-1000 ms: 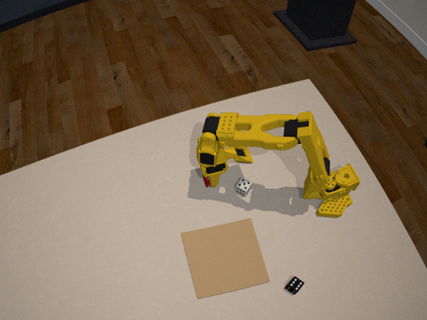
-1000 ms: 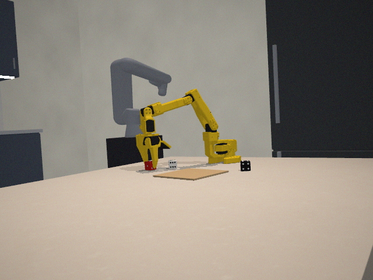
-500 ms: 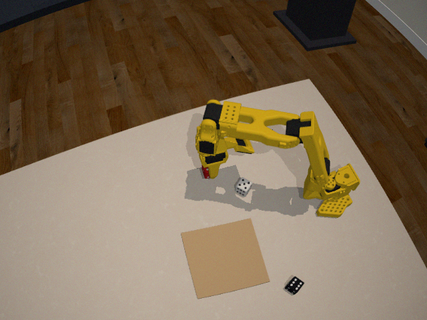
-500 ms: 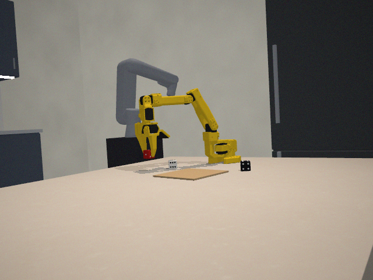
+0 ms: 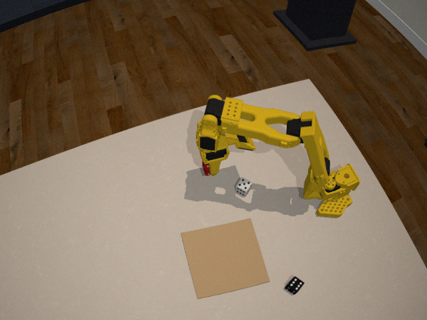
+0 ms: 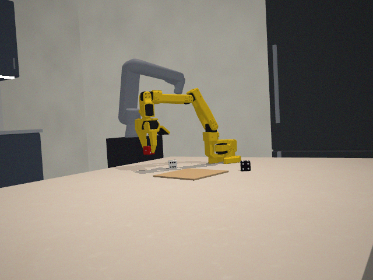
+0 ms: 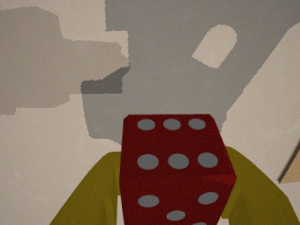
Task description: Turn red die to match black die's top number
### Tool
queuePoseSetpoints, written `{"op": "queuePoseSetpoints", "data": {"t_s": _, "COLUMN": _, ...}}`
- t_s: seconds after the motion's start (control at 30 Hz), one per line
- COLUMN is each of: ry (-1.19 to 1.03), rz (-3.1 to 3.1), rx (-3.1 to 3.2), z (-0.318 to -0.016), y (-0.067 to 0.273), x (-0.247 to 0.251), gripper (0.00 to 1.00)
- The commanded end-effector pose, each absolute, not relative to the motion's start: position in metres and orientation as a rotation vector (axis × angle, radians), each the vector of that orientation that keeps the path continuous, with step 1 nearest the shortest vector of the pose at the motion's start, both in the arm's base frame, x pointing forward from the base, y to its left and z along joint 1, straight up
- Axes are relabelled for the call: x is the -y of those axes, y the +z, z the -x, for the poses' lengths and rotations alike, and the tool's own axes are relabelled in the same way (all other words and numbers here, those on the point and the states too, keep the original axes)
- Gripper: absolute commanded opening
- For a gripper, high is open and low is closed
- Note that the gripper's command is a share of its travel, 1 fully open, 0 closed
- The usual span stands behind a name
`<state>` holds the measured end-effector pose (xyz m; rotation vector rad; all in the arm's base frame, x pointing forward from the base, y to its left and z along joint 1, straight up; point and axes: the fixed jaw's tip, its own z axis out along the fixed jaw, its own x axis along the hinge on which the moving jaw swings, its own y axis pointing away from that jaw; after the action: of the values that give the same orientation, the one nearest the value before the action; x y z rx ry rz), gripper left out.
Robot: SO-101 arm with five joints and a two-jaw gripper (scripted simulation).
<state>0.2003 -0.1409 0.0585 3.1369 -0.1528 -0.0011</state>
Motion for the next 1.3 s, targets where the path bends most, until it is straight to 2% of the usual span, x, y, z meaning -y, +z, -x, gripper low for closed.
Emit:
{"op": "queuePoseSetpoints", "data": {"t_s": 0.0, "ry": 0.113, "rz": -3.092, "rx": 0.152, "z": -0.206, "y": 0.076, "x": 0.145, "gripper": 0.0}}
{"op": "queuePoseSetpoints", "data": {"t_s": 0.7, "ry": 0.117, "rz": -3.09, "rx": 0.205, "z": -0.206, "y": 0.077, "x": 0.143, "gripper": 0.0}}
{"op": "queuePoseSetpoints", "data": {"t_s": 1.27, "ry": 0.219, "rz": -3.021, "rx": 0.666, "z": -0.212, "y": 0.078, "x": 0.124, "gripper": 0.0}}
